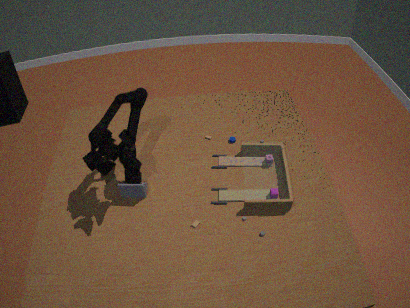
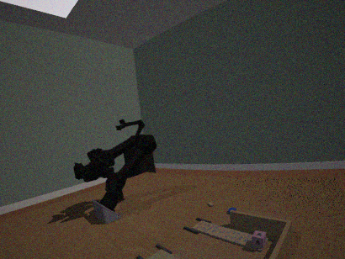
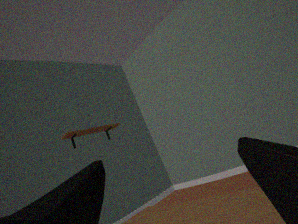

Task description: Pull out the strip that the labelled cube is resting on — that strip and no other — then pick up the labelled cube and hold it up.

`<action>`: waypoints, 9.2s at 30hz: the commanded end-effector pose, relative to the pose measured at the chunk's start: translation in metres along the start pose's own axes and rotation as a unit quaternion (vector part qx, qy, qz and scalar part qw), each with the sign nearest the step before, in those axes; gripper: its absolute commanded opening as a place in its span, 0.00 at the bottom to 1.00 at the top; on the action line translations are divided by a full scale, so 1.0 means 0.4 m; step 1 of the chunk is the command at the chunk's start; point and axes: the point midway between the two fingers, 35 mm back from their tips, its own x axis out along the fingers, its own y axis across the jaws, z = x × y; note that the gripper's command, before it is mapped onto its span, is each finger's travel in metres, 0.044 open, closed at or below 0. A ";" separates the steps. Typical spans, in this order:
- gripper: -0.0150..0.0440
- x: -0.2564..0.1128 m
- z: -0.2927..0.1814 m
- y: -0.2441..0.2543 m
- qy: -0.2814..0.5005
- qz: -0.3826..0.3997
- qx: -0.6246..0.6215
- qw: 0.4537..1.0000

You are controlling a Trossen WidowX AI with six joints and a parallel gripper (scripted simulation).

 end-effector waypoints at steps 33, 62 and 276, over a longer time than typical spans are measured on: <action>0.93 0.332 -0.314 0.386 0.466 0.304 -0.130 0.821; 0.49 0.304 -0.565 0.737 0.658 0.331 -0.162 0.657; 0.25 -0.176 -0.739 0.646 0.827 0.220 -0.264 0.446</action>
